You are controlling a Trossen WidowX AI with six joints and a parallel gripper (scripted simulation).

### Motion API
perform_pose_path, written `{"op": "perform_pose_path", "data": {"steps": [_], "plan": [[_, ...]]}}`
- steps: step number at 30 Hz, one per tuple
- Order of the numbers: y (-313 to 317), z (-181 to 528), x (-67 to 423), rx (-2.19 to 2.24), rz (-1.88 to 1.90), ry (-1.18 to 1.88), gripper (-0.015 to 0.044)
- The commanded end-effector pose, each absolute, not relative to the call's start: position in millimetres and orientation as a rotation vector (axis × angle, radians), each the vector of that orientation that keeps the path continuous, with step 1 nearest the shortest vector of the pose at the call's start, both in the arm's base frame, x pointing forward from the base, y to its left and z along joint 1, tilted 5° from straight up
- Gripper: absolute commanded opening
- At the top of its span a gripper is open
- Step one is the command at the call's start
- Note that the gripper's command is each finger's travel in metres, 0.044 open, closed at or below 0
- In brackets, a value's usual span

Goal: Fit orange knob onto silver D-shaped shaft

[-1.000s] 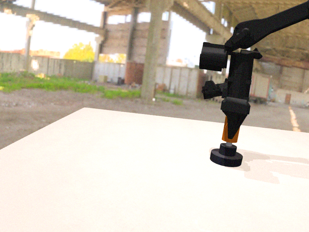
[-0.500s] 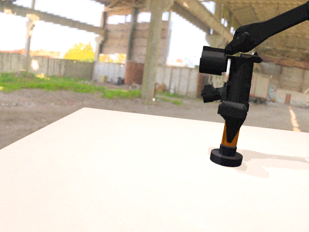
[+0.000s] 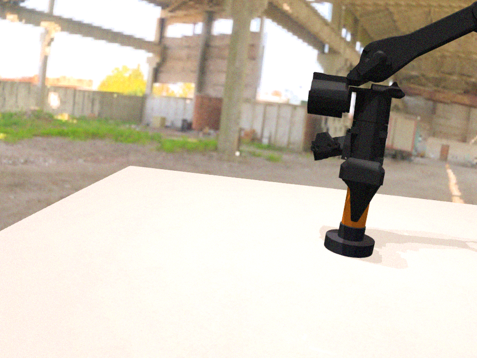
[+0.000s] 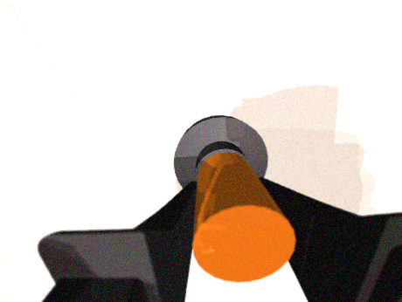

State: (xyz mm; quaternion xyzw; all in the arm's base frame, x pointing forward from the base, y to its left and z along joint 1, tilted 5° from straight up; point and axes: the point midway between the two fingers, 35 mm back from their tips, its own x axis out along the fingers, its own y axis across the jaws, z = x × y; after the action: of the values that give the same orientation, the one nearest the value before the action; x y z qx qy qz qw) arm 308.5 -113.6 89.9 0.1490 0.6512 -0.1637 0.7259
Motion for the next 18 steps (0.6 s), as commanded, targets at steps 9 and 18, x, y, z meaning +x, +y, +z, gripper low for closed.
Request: {"op": "perform_pose_path", "data": {"steps": [9,18], "plan": [[-113.6,90.1,308.4,0.333,-0.365,1.435,0.0105],[-113.6,90.1,308.4,0.333,-0.365,1.435,0.0341]]}}
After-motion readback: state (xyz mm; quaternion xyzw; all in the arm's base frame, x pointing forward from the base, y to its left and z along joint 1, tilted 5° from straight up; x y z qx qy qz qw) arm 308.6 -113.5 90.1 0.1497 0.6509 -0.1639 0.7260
